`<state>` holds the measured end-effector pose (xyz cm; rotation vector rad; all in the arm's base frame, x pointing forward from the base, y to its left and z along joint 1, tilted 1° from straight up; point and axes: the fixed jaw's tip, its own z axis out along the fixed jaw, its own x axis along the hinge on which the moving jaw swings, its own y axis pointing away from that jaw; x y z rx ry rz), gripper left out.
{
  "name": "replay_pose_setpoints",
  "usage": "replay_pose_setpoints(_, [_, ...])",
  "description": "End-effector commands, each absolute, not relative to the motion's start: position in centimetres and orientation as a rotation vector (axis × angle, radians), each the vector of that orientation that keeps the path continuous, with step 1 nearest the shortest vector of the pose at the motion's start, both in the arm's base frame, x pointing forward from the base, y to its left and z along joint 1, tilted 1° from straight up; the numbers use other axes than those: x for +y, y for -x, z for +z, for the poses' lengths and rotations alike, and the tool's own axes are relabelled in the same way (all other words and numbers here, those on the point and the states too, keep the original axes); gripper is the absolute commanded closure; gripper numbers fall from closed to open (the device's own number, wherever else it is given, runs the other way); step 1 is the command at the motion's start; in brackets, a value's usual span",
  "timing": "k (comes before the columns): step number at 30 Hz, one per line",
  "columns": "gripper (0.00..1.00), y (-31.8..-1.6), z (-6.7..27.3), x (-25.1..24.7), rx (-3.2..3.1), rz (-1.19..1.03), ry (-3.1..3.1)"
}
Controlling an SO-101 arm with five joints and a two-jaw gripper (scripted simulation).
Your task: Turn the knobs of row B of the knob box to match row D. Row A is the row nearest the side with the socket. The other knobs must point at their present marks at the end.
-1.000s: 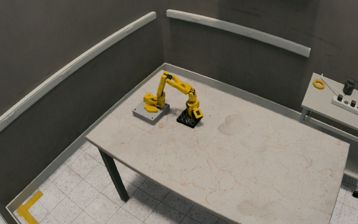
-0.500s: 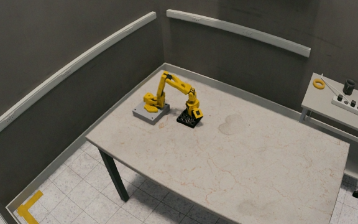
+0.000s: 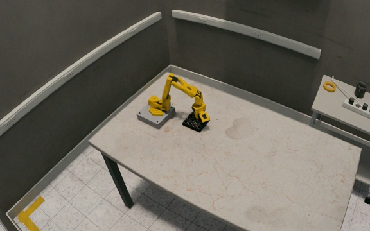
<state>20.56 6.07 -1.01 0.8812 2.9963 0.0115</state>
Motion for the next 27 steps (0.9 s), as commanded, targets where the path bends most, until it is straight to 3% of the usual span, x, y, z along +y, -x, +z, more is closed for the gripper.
replay_pose_setpoints(1, [0.98,-20.30,-1.29,6.13,3.005,0.009,-0.883])
replay_pose_setpoints(27, [0.99,-20.18,-1.29,6.19,3.090,0.007,-0.510])
